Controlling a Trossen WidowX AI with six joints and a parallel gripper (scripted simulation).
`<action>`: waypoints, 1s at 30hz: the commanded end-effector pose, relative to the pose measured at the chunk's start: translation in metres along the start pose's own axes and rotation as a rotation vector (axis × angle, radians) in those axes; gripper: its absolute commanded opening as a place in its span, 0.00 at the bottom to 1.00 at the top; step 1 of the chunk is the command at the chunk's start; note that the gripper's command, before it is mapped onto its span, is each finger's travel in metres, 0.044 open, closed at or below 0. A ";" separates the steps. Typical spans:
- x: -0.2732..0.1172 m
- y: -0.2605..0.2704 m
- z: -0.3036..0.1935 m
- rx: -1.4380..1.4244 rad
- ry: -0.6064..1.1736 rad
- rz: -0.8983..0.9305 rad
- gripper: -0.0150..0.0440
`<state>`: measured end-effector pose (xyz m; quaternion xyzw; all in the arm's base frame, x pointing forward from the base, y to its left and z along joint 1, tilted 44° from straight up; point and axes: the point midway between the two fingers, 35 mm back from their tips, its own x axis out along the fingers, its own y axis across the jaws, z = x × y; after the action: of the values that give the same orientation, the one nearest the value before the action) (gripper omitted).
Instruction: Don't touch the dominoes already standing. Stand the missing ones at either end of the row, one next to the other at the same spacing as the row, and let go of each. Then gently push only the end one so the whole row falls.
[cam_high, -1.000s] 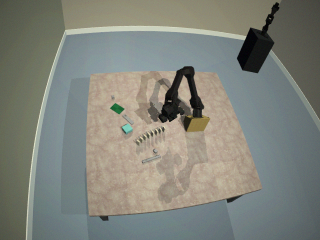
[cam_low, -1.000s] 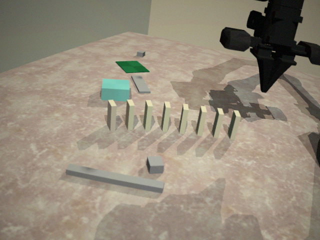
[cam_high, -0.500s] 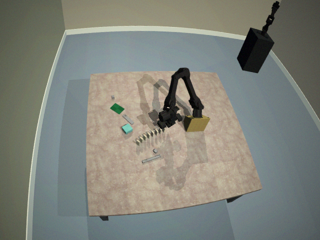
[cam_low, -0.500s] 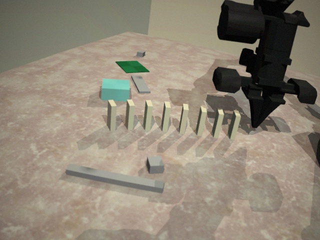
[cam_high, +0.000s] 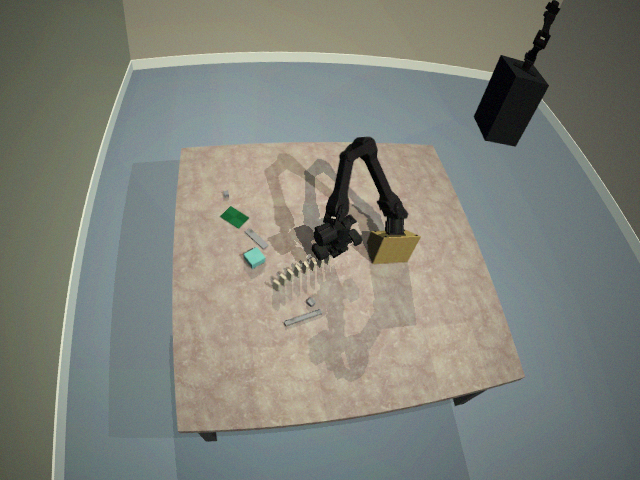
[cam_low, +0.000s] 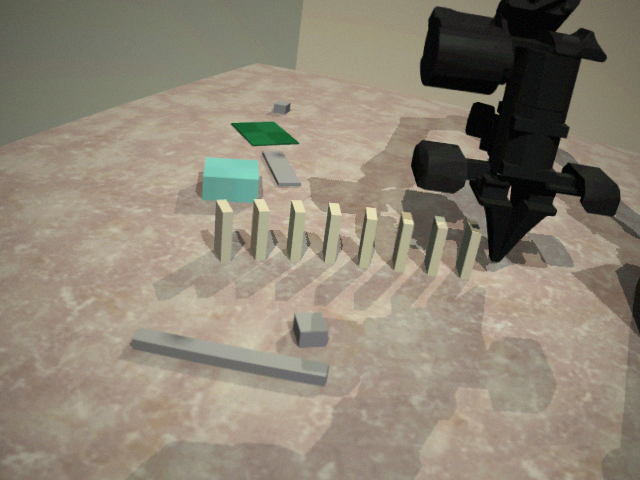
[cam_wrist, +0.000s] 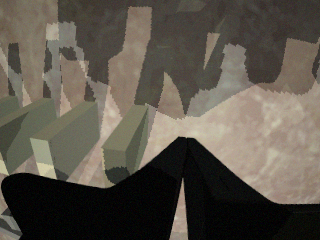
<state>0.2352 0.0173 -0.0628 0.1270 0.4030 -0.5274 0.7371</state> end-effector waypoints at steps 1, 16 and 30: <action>0.000 0.009 0.001 -0.003 -0.004 0.000 0.25; -0.011 0.025 0.002 0.003 0.012 -0.027 0.25; -0.060 0.046 0.000 -0.001 -0.001 0.003 0.25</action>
<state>0.2665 0.0740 -0.0312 0.1220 0.4036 -0.5258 0.7388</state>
